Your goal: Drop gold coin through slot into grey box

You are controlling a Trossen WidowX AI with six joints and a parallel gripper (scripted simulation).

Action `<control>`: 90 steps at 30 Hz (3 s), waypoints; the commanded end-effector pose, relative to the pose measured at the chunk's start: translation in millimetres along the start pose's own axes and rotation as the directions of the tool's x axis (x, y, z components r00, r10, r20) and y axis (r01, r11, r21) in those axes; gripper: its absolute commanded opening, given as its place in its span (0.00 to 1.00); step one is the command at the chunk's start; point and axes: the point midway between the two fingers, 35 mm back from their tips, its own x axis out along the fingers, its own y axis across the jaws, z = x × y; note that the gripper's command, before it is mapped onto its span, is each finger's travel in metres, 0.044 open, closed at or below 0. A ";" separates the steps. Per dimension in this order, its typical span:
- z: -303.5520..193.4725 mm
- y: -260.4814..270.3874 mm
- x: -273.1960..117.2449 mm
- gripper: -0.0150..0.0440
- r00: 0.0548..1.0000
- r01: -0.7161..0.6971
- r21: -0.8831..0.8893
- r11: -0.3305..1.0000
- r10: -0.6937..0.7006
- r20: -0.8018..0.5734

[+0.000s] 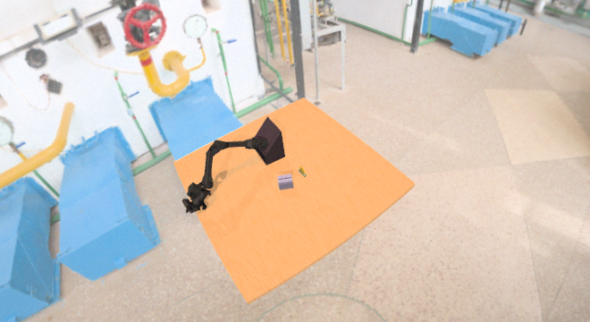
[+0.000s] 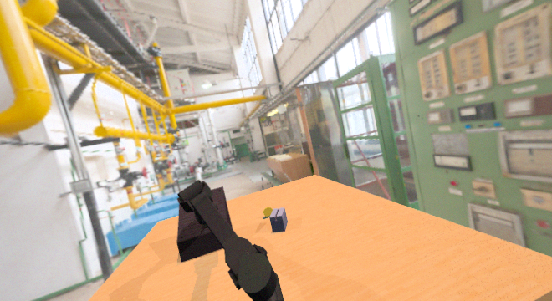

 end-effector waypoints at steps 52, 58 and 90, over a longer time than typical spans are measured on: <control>-286.9 -281.9 -618.0 0.53 0.290 -0.771 -0.637 0.003 -0.889 -0.355; -212.3 -312.2 -682.4 0.53 0.390 -0.890 -0.343 -0.299 -0.890 -0.236; -168.3 -377.2 -679.7 0.53 0.519 -0.854 -0.077 -0.514 -0.833 -0.192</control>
